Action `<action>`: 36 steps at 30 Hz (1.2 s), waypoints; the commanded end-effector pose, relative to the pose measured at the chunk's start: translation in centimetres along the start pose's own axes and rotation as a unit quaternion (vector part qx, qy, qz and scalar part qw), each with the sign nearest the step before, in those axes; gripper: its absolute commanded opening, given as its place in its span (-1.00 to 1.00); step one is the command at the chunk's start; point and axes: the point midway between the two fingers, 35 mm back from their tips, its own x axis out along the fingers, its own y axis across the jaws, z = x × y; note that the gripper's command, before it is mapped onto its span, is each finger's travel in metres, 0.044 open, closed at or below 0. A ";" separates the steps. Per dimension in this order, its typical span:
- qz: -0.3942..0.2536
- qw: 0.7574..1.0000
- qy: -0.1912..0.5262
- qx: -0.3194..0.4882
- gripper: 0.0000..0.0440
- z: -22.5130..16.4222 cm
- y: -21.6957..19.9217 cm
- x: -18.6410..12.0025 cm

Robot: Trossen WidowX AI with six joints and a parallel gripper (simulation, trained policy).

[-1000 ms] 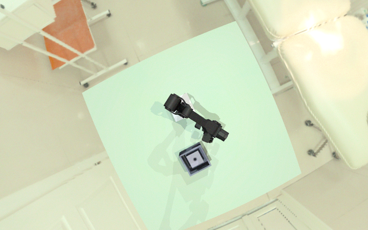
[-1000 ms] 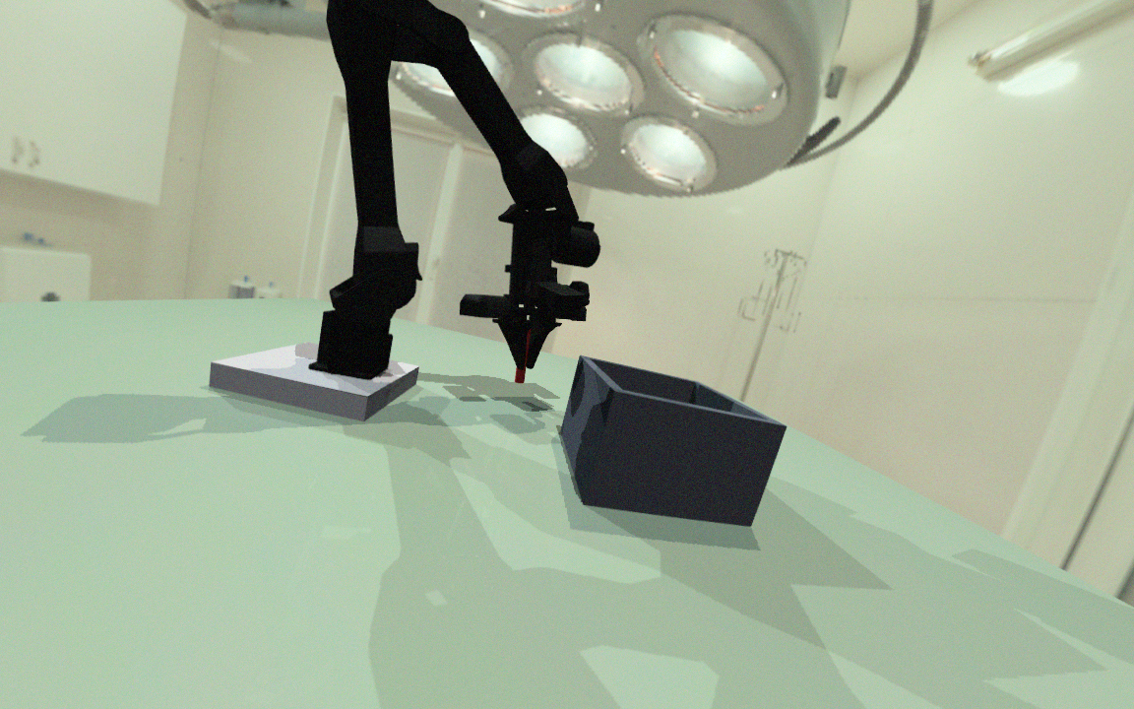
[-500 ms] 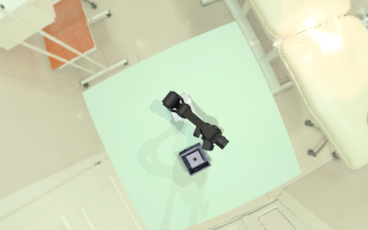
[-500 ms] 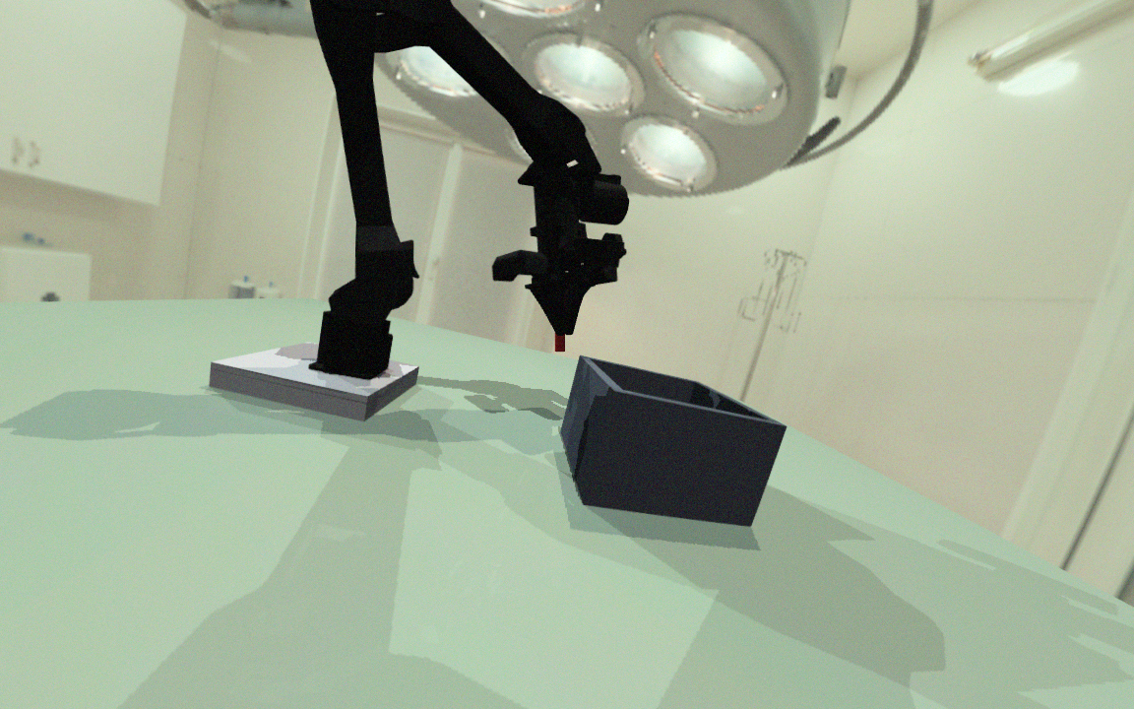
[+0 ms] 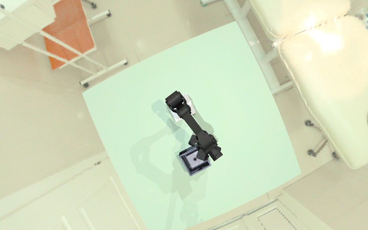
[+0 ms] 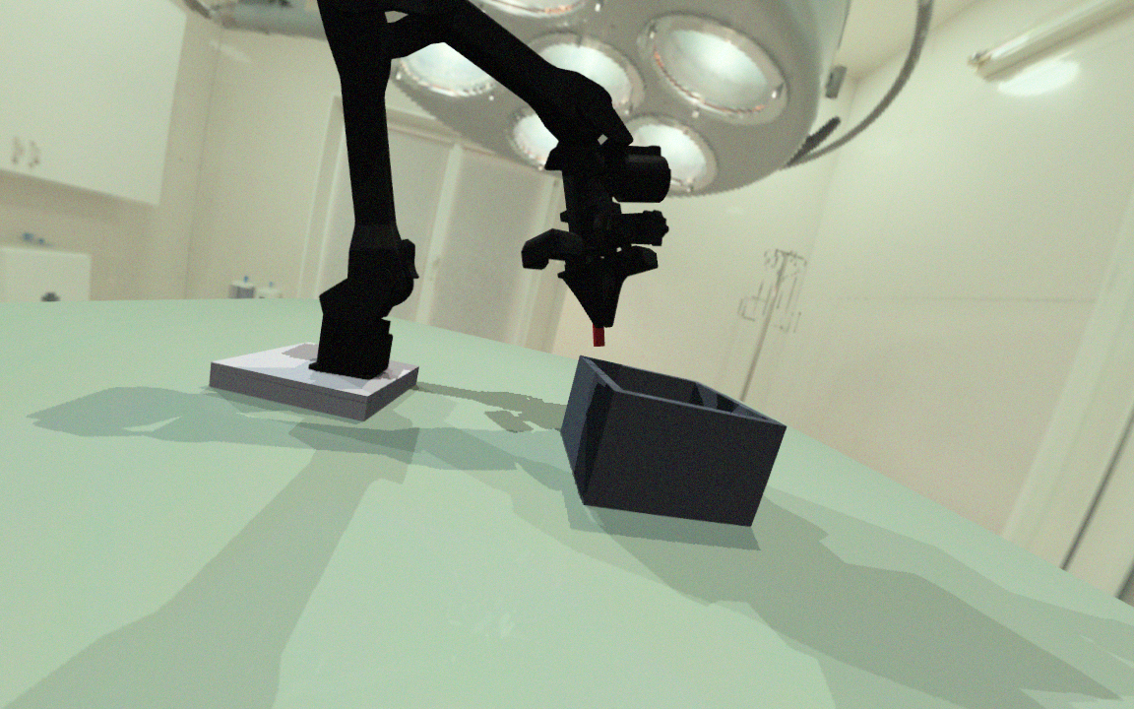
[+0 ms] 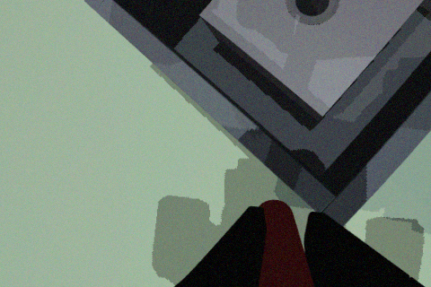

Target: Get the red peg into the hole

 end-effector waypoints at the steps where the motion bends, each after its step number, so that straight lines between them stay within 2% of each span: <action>1: -0.006 1.000 -0.009 0.008 -1.00 1.5 -0.1 0.6; 21: -0.019 0.998 -0.023 0.060 -0.98 7.5 -1.0 4.6; 34: -0.036 0.997 0.006 0.064 -0.98 8.4 -1.5 8.1; 36: -0.041 0.997 0.011 0.061 -0.93 8.4 -1.6 8.7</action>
